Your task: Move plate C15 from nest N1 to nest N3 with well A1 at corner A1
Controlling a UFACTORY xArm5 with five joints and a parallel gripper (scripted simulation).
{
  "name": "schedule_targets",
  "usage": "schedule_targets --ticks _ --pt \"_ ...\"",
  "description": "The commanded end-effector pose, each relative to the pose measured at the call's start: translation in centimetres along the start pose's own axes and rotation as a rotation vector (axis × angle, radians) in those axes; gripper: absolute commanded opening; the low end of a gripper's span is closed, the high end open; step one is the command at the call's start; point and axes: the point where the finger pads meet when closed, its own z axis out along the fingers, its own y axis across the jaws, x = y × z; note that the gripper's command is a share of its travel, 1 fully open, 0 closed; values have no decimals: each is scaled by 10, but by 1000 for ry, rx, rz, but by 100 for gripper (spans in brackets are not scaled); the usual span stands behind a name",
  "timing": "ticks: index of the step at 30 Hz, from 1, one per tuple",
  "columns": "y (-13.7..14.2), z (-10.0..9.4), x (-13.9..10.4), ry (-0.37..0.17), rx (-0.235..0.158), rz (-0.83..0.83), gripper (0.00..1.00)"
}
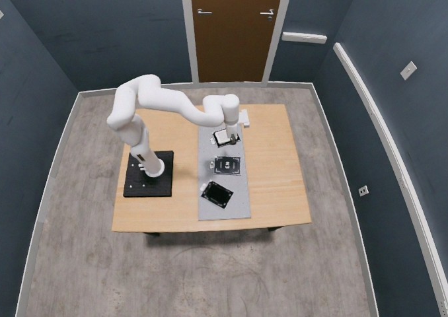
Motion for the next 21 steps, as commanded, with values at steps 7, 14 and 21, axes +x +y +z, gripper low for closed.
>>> schedule_targets --ticks 7,14,21 --pt "24 -19 -37 -36 -5 4 100" --pt "29 -19 -45 -39 -6 38 100" --pt "50 -5 -69 -53 -17 270 100"
